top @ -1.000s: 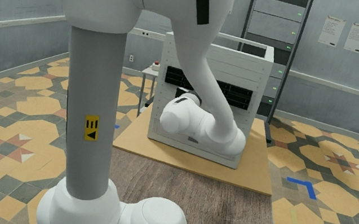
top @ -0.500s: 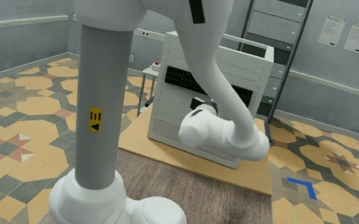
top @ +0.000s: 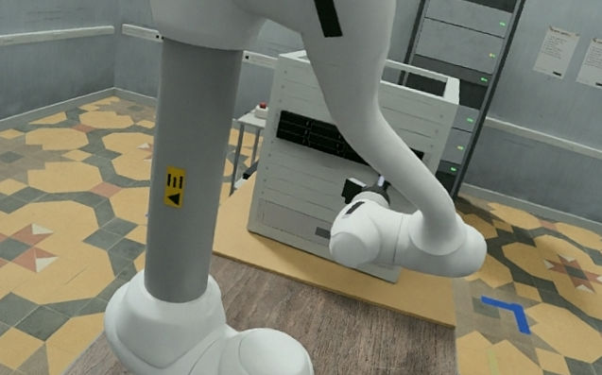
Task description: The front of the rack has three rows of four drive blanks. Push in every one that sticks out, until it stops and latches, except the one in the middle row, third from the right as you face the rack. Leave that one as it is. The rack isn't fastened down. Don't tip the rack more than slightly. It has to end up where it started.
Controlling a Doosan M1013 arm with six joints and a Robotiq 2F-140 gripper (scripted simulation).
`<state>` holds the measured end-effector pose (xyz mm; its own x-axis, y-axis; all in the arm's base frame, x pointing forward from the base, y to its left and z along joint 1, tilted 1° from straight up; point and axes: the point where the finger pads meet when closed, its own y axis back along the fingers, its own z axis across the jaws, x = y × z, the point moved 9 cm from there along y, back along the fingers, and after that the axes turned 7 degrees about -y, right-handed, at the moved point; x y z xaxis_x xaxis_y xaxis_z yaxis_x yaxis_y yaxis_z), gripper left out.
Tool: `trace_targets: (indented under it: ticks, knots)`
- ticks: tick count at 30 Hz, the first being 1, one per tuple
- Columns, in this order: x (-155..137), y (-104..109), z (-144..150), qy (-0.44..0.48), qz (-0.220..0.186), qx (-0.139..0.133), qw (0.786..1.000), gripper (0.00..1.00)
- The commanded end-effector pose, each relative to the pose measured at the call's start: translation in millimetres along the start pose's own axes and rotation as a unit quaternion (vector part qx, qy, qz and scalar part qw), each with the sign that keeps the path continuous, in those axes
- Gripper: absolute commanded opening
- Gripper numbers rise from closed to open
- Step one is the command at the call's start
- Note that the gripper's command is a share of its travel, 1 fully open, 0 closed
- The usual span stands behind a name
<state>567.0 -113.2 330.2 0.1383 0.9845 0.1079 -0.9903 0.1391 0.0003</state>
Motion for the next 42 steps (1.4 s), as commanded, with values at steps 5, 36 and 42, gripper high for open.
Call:
trace_targets:
  ticks: [5, 36, 42]
  knots:
    - [-16, 2, -1, 0.000, 0.002, -0.001, 1.000, 0.10]
    - [-22, -37, -2, 0.000, 0.002, -0.001, 1.000, 0.10]
    - [-22, -37, -2, 0.000, 0.002, -0.001, 1.000, 0.10]
